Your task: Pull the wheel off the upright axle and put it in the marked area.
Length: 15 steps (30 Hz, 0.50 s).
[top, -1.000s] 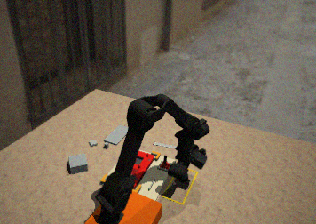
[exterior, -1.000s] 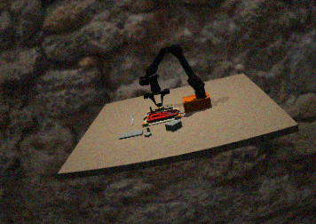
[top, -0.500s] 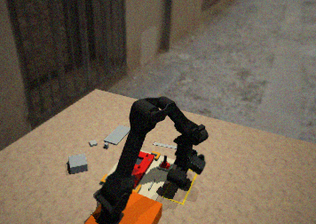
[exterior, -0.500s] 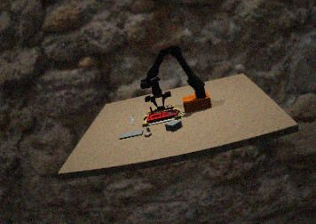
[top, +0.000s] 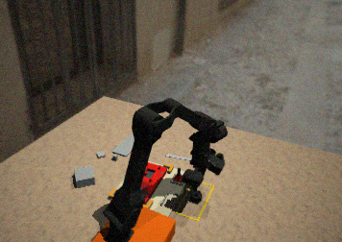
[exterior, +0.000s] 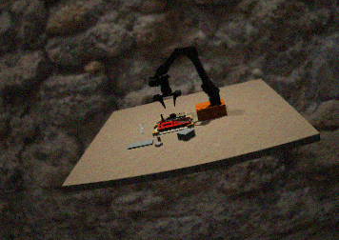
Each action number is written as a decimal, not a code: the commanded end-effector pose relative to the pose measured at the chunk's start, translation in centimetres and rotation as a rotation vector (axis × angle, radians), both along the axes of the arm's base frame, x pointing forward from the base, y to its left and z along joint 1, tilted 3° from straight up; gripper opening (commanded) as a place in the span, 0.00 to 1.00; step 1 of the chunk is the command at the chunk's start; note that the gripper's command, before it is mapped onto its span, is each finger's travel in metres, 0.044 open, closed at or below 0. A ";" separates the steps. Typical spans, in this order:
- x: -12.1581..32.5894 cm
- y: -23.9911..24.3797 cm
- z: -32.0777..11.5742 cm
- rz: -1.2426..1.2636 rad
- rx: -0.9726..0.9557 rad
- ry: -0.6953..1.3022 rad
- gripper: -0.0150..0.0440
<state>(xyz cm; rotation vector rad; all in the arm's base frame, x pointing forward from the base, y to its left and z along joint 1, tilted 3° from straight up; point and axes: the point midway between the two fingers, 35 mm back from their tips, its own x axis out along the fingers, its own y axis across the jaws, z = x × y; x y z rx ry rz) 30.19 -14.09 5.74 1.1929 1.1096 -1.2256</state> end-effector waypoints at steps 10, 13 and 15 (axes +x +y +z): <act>-8.3 4.2 4.2 0.000 0.014 0.017 1.00; -8.3 4.2 4.2 0.000 0.014 0.017 1.00; -8.3 4.2 4.2 0.000 0.014 0.017 1.00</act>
